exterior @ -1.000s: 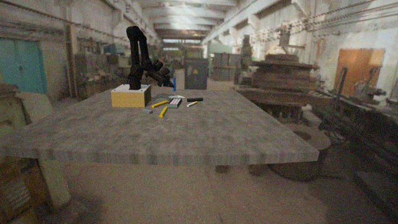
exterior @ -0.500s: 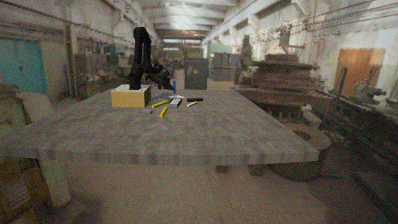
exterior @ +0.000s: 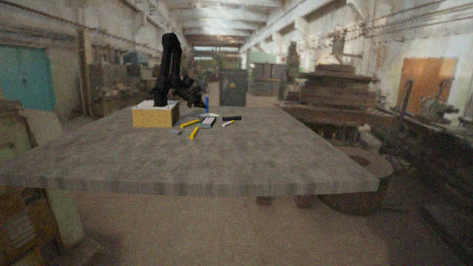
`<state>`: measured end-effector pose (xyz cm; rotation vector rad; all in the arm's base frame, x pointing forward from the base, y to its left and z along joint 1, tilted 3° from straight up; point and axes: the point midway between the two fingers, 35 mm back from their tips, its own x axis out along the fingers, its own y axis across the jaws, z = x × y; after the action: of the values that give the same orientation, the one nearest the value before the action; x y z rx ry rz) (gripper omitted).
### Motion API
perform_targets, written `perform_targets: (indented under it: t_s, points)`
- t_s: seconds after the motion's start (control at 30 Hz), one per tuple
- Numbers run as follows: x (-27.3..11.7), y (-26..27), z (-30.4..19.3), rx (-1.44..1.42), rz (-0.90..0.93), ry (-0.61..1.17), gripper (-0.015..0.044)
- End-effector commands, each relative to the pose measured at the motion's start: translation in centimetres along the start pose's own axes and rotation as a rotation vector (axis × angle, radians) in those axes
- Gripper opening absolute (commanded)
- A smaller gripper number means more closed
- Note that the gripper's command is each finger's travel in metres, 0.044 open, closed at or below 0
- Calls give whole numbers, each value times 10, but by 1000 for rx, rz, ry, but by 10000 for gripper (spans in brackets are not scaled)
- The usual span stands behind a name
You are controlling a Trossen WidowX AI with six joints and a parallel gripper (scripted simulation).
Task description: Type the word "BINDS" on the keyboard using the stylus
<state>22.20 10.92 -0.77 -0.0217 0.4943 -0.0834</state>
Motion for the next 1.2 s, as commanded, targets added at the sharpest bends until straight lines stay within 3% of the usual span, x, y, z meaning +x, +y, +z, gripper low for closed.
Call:
perform_targets:
  t_s: [0.0,1.17]
  points:
    - [1,0,-2,-2,1,0,81]
    - [5,0,-8,-2,0,0,81]
